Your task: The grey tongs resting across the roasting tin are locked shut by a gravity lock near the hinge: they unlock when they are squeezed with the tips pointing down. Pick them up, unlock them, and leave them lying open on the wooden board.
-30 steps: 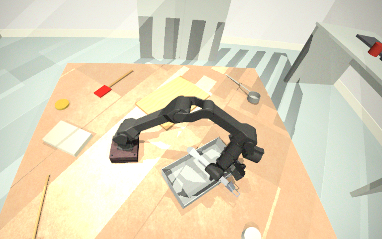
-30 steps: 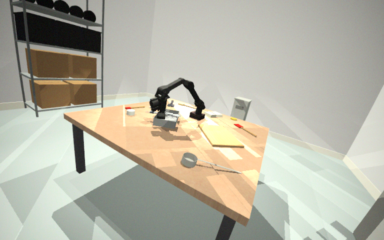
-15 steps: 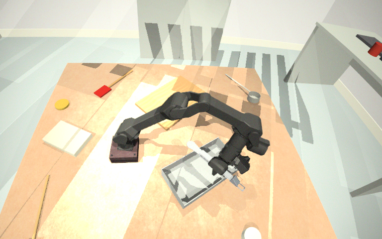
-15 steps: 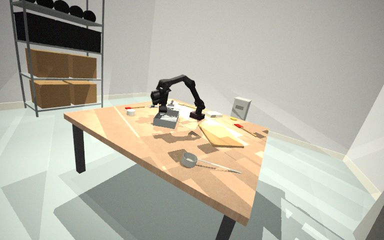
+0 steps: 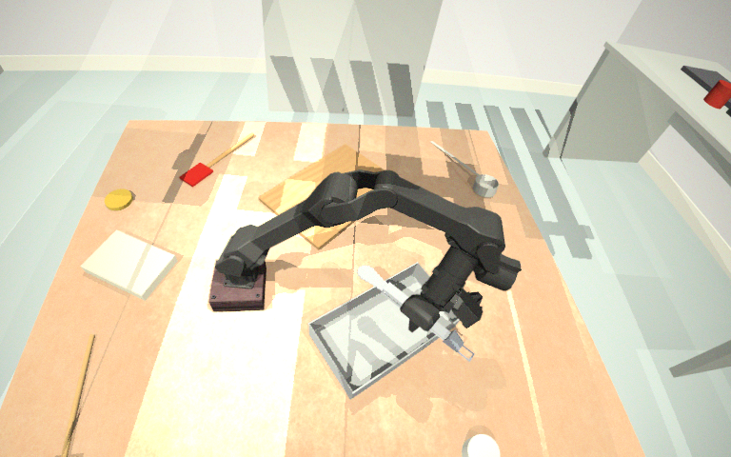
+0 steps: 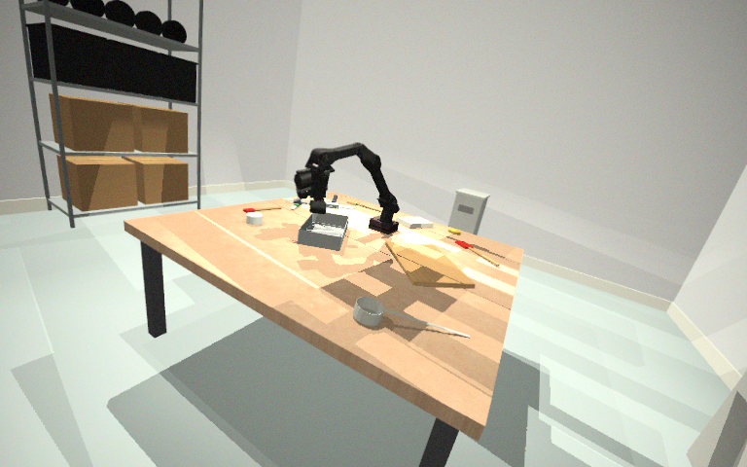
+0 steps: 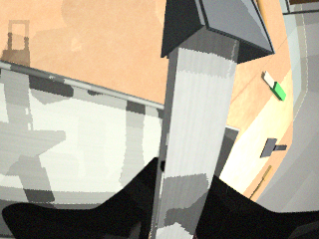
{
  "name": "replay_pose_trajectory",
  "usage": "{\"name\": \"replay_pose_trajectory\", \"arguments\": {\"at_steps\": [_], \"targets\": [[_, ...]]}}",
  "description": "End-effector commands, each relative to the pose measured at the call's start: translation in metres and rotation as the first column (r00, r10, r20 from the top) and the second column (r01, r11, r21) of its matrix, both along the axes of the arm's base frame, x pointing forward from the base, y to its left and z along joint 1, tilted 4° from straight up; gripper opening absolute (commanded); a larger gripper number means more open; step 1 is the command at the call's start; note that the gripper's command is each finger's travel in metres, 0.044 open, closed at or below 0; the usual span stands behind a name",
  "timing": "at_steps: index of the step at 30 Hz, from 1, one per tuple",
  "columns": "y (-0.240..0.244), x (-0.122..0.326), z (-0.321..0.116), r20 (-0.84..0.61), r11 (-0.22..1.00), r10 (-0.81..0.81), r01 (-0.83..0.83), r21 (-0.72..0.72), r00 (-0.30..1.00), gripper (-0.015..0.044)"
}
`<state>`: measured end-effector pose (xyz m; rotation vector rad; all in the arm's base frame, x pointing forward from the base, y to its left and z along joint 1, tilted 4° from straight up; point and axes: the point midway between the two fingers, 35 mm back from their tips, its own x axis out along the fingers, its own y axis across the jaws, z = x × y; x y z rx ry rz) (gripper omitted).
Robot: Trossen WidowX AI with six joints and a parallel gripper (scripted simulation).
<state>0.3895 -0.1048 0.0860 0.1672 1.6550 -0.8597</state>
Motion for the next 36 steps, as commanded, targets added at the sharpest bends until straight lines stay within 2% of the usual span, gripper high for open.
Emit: {"name": "replay_pose_trajectory", "arguments": {"at_steps": [1, 17, 29, 36], "targets": [[0.0, 0.0, 0.0, 0.029, 0.999, -0.014, 0.013, 0.041, 0.999, -0.015], [0.001, 0.006, -0.002, 0.276, 0.928, -0.144, 0.032, 0.372, 0.95, -0.015], [0.002, 0.007, -0.001, 0.283, 0.926, -0.144, 0.029, 0.376, 0.948, -0.015], [0.038, 0.014, 0.009, 0.292, 0.923, -0.04, -0.077, 0.377, 0.956, -0.015]]}}
